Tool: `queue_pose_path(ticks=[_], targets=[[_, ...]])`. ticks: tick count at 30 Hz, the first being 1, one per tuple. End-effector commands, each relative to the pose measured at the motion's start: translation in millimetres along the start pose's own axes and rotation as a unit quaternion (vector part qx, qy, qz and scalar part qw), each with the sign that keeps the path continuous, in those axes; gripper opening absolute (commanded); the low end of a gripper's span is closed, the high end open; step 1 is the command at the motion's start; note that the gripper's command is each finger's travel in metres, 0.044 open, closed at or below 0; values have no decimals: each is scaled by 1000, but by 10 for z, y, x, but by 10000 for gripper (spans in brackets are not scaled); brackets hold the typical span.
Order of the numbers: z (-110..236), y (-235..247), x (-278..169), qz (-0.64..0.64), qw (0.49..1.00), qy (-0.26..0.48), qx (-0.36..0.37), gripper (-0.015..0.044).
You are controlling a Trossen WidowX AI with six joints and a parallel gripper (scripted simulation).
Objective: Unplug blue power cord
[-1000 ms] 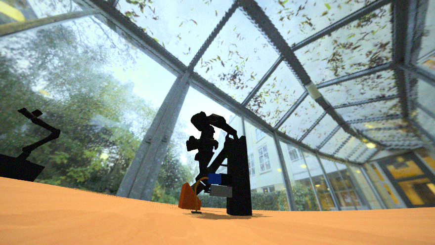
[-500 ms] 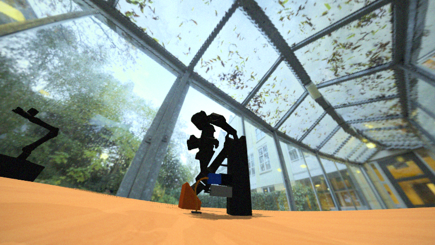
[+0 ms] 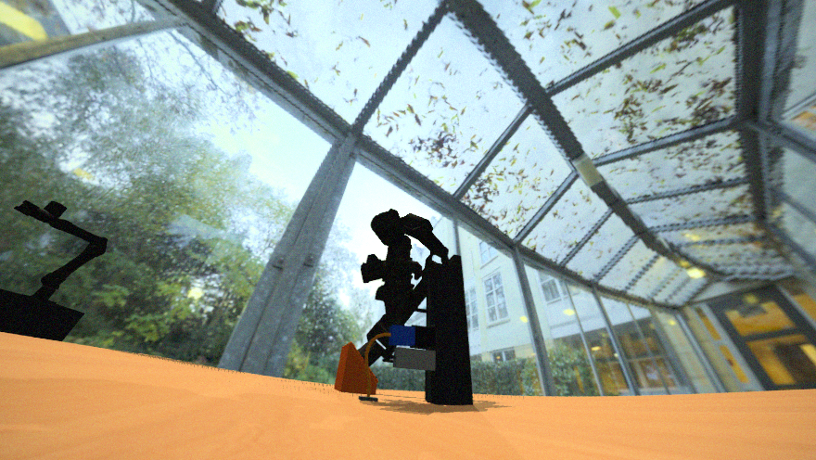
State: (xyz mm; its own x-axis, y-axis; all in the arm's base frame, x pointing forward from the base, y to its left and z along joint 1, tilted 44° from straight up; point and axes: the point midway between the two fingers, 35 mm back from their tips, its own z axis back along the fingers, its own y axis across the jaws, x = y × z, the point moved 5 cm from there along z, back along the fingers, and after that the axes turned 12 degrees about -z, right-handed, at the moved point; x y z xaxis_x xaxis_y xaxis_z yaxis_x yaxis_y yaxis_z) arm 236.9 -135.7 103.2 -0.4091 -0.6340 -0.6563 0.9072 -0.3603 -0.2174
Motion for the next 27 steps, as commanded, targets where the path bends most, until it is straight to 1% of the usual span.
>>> queue_pose_path(ticks=[1,8,26,27], targets=[[-2,-34,-78,0,1000,2,0,160],[-4,-64,-177,0,1000,2,0,160],[-124,-65,-181,0,1000,2,0,160],[-103,-48,-176,2,1000,0,0,134]])
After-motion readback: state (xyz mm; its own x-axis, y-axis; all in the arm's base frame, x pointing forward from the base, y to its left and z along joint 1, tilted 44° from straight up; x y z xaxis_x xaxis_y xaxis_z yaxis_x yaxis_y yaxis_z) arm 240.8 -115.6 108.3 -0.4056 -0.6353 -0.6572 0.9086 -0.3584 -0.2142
